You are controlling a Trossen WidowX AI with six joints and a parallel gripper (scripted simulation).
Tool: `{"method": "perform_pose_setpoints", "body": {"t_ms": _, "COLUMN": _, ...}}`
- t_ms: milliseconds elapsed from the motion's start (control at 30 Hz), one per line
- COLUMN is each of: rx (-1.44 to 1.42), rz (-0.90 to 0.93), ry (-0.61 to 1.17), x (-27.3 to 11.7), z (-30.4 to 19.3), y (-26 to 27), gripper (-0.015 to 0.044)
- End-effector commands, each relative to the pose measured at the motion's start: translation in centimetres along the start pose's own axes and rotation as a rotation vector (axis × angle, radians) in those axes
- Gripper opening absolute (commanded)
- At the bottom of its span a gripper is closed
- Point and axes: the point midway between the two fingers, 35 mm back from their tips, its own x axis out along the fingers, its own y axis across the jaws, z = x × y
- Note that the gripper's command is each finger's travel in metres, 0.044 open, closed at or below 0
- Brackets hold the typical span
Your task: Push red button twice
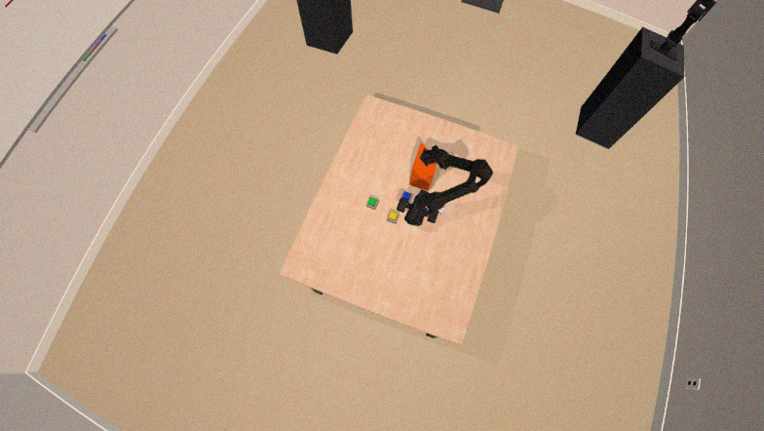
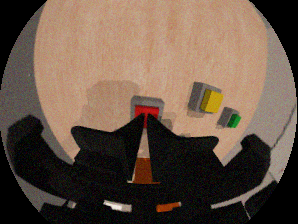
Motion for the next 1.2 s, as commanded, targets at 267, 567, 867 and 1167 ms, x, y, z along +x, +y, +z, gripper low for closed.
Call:
{"method": "perform_pose_setpoints", "body": {"t_ms": 267, "rx": 0.012, "rz": 0.004, "ry": 0.011, "x": -3.1, "z": -0.3, "y": -0.1, "gripper": 0.002}}
{"method": "perform_pose_setpoints", "body": {"t_ms": 567, "rx": 0.013, "rz": 0.0, "ry": 0.011, "x": -5.5, "z": 0.5, "y": 5.5, "gripper": 0.0151}}
{"method": "perform_pose_setpoints", "body": {"t_ms": 867, "rx": 0.013, "rz": 0.008, "ry": 0.012, "x": -9.4, "z": -1.7, "y": 14.9, "gripper": 0.0387}}
{"method": "perform_pose_setpoints", "body": {"t_ms": 1167, "rx": 0.013, "rz": 0.008, "ry": 0.012, "x": -9.4, "z": -1.7, "y": 14.9, "gripper": 0.04}}
